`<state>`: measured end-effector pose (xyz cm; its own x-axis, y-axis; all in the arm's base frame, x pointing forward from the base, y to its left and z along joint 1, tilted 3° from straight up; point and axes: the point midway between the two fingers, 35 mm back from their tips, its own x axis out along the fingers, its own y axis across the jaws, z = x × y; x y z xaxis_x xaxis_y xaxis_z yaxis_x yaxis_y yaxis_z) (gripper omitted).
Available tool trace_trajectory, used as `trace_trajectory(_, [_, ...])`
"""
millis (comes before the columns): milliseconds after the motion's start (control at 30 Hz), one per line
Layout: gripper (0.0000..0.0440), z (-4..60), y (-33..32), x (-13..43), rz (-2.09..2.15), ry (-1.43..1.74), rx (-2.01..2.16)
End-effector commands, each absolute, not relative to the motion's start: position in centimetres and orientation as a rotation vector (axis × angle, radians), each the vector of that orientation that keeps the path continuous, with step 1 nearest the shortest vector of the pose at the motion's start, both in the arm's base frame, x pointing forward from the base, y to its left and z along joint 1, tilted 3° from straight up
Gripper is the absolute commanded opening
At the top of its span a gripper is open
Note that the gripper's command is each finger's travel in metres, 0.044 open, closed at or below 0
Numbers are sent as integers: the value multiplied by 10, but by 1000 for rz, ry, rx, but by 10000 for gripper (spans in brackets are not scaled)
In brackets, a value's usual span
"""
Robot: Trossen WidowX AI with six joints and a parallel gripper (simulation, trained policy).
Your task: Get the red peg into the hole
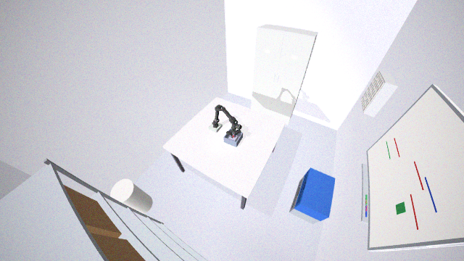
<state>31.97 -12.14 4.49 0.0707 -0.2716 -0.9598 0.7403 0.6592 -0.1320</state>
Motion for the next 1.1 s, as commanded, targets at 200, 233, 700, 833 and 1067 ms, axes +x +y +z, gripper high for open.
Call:
trace_trajectory(200, [392, 57, -129, 352, -718, 1284, 476])
trace_trajectory(233, [419, 60, -129, 356, -709, 1281, 481])
trace_trajectory(700, [440, 100, -118, 414, -561, 1223, 547])
trace_trajectory(833, [440, 101, -118, 415, -559, 1221, 547])
trace_trajectory(1067, [440, 101, -118, 416, -557, 1220, 547])
